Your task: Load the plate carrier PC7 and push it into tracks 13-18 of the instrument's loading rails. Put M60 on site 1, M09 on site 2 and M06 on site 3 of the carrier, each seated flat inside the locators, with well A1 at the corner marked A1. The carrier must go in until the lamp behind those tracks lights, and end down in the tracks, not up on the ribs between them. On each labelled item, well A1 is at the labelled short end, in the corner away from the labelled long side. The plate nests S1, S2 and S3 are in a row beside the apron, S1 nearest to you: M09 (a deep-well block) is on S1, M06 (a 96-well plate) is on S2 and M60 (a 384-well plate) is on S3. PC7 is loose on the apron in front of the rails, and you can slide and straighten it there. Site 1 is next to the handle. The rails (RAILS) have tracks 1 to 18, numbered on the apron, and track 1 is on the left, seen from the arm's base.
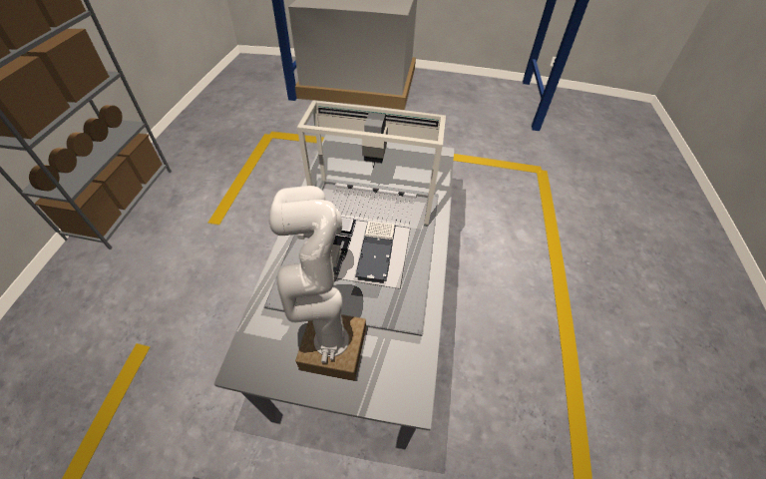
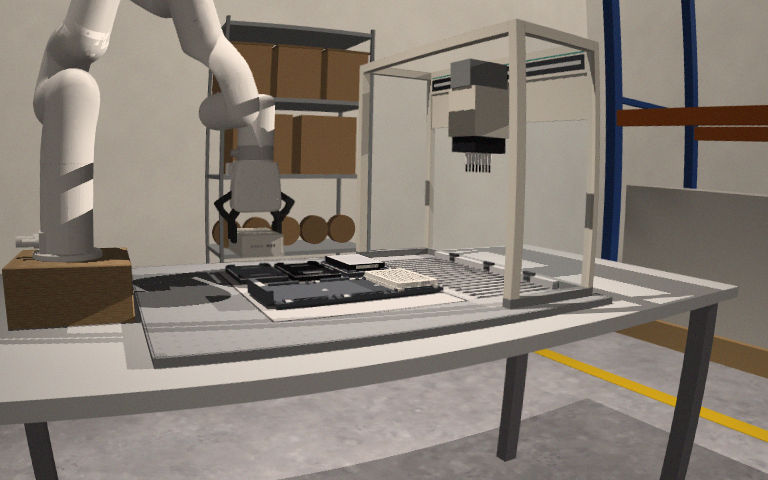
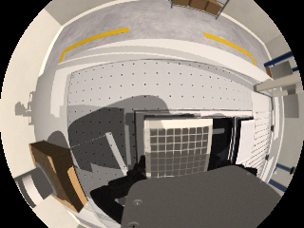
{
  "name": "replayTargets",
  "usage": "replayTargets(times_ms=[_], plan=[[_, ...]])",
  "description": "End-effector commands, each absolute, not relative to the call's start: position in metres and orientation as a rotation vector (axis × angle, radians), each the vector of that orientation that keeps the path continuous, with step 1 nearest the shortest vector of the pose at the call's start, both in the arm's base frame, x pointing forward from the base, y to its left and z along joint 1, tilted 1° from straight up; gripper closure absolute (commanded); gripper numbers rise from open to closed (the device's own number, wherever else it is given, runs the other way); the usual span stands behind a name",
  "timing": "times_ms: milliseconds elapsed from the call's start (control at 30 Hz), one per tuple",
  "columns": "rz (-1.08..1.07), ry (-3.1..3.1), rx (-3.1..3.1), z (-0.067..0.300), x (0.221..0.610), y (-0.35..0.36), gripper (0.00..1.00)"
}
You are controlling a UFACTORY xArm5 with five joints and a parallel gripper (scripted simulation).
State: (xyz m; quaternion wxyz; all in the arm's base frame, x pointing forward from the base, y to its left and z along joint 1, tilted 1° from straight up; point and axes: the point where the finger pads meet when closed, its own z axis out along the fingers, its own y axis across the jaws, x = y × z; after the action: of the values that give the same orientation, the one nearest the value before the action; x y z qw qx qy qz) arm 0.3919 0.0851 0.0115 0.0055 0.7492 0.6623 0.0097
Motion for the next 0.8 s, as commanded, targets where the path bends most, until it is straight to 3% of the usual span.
replayTargets(times_ms=[0,767], plan=[[0.036,2.074,2.346,0.019,0.393,0.085,1.00],[0.036,2.074,2.346,0.054,0.392,0.085,1.00]])
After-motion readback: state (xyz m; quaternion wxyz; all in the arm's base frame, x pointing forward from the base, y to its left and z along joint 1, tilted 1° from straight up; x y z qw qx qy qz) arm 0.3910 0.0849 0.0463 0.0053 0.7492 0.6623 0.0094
